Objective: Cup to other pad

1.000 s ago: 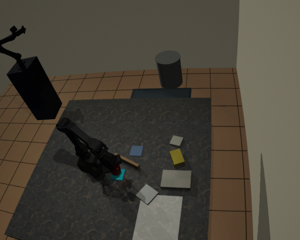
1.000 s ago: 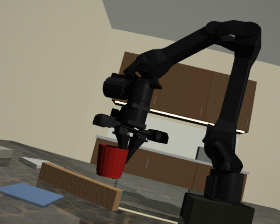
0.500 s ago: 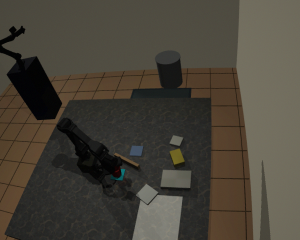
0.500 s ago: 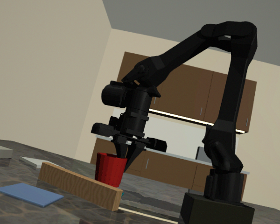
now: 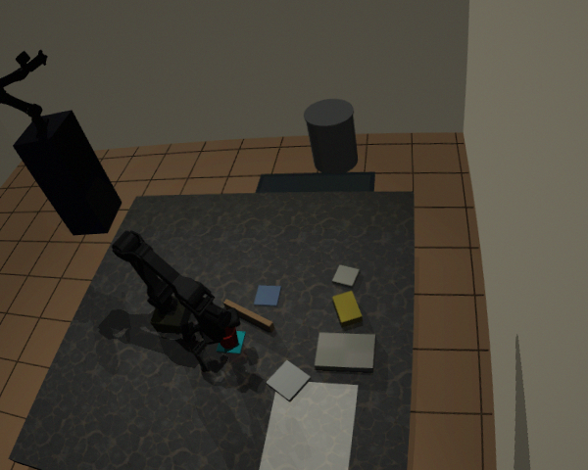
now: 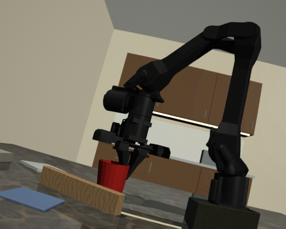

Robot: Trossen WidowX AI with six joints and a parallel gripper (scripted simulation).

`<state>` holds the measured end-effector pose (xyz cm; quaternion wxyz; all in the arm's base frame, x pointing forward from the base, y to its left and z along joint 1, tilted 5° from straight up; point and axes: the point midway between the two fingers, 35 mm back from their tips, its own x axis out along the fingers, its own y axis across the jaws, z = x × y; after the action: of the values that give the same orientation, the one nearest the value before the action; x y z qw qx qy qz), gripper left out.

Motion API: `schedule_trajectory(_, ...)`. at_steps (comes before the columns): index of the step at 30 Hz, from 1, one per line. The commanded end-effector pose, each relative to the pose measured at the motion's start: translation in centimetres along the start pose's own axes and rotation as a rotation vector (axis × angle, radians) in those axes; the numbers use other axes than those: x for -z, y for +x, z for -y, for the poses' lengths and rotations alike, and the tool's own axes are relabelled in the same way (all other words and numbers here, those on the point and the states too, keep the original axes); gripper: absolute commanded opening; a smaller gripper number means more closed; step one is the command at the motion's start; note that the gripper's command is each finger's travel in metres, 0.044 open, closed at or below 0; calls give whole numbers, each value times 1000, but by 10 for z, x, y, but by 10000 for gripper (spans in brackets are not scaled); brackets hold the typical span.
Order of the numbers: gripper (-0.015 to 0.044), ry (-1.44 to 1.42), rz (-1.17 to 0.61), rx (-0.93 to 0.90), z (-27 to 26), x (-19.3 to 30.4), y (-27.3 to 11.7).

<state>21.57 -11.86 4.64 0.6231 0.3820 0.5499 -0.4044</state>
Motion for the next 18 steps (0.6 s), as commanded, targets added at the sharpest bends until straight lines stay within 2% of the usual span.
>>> schedule_trajectory(1, 0, 0, 0, 0, 0, 0, 0)
schedule_trajectory(4, 0, 0, 0, 0, 0, 0, 0)
schedule_trajectory(9, 128, 0, 0, 0, 0, 0, 0)
schedule_trajectory(18, 128, 0, 0, 0, 0, 0, -3)
